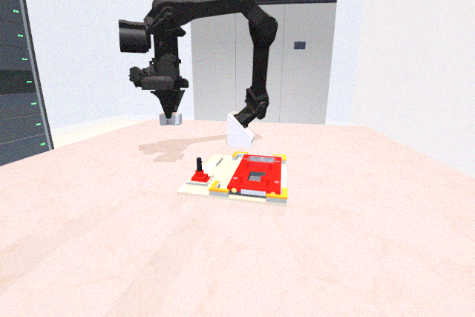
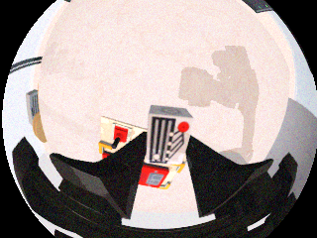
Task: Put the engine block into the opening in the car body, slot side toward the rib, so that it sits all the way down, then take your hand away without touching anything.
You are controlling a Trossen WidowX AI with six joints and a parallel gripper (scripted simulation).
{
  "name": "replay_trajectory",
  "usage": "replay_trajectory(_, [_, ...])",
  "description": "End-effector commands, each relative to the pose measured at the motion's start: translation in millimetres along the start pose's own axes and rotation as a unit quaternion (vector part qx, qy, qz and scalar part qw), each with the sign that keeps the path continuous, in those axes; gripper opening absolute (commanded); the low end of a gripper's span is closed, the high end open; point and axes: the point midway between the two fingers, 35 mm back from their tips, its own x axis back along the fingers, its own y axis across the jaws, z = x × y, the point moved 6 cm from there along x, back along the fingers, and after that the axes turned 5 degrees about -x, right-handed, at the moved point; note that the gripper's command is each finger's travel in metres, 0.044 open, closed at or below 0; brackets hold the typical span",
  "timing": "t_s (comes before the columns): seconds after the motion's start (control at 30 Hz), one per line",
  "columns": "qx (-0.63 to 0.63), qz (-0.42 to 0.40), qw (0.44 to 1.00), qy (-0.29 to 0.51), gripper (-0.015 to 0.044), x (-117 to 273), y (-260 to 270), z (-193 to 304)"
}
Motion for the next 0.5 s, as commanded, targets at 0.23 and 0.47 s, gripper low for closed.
replay_trajectory(0.23, [0.041, 0.013, 0.999, -0.008, 0.0, -1, 10, 16])
replay_trajectory(0.47, [0.096, 0.012, 0.995, -0.013, 0.0, -6, 23, 33])
